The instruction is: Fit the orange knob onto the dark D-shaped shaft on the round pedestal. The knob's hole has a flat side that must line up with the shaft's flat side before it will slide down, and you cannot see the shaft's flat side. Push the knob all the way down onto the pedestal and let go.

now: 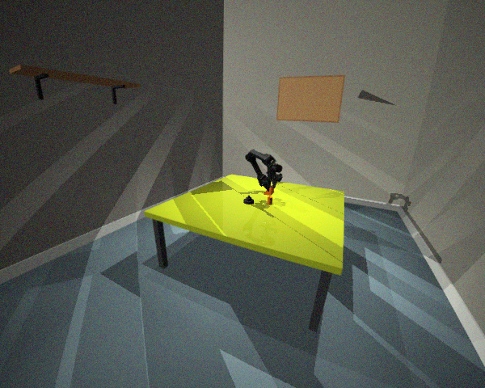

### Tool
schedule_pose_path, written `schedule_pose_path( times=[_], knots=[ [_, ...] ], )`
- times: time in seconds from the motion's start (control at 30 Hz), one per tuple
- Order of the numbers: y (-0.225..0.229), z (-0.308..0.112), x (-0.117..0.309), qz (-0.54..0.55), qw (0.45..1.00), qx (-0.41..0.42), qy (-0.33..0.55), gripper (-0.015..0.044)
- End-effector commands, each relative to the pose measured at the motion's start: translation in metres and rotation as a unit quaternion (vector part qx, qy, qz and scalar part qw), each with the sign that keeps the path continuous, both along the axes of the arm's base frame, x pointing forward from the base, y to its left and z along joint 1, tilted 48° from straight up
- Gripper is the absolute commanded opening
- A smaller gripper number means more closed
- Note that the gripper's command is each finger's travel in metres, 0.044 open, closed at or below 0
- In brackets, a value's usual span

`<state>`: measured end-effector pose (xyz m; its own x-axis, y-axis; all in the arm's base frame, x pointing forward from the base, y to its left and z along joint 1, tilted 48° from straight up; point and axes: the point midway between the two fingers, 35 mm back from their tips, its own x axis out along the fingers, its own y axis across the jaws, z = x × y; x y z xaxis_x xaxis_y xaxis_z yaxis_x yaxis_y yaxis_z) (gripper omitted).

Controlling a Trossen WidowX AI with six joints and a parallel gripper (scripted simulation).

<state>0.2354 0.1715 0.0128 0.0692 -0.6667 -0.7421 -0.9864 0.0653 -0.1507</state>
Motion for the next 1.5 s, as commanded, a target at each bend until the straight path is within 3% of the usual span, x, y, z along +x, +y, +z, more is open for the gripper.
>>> schedule_pose_path(
  times=[0.0,0.33,0.5,0.73,1.23,1.47],
  knots=[
    [0.004,0.006,0.002,0.014,0.999,-0.042,-0.016,0.0440],
    [0.004,0.006,0.002,-0.010,0.998,-0.039,-0.039,0.0440],
    [0.004,0.006,0.002,-0.180,0.962,-0.015,-0.205,0.0440],
    [0.004,0.005,0.002,-0.386,0.830,0.016,-0.402,0.0440],
    [0.004,0.005,0.002,-0.391,0.826,0.017,-0.406,0.0440],
    [-0.021,-0.018,0.006,-0.425,0.791,0.022,-0.440,0.0440]
  ],
)
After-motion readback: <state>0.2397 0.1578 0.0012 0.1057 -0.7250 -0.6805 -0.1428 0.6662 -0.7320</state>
